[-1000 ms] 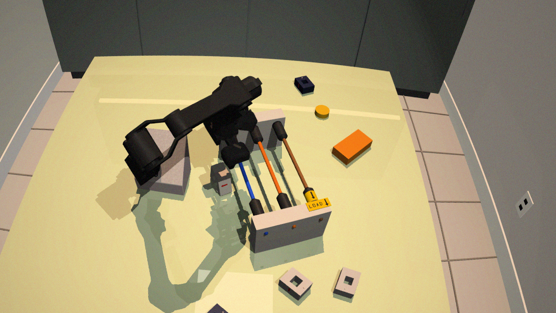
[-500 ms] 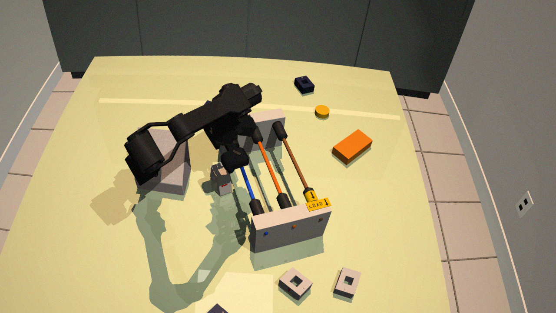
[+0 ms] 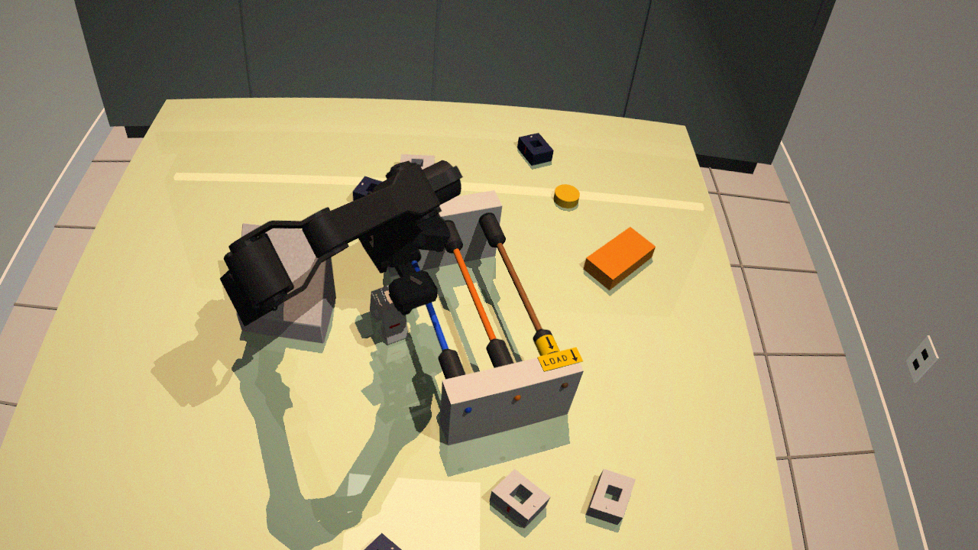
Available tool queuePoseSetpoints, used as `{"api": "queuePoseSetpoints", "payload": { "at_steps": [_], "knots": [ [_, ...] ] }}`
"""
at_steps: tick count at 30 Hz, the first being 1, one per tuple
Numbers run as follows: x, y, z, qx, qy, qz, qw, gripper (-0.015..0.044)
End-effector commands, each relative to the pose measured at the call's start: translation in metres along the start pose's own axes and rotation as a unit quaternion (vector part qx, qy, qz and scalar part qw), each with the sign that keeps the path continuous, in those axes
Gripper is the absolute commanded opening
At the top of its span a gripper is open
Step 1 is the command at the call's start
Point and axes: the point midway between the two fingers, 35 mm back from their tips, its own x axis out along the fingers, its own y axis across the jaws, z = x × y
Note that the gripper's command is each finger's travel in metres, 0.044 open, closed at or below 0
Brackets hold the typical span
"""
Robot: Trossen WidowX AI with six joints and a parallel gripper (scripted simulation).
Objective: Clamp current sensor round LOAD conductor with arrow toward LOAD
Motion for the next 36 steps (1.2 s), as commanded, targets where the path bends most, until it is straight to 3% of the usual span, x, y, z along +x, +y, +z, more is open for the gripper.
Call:
{"api": "queuePoseSetpoints", "payload": {
  "at_steps": [1, 8, 14, 26, 33, 36],
  "knots": [
    [0.007, 0.000, -0.002, -0.005, 0.002, -0.004, 1.000, 0.0440],
    [0.016, 0.000, -0.003, -0.005, 0.002, -0.004, 1.000, 0.0440],
    [0.012, 0.000, -0.001, 0.000, 0.001, -0.001, 1.000, 0.0282],
    [0.012, 0.000, -0.001, 0.000, 0.001, -0.001, 1.000, 0.0202],
    [-0.009, 0.000, 0.003, -0.001, 0.000, 0.001, 1.000, 0.0019],
    [-0.024, 0.000, 0.004, -0.002, -0.001, 0.001, 1.000, 0.0000]
  ]
}}
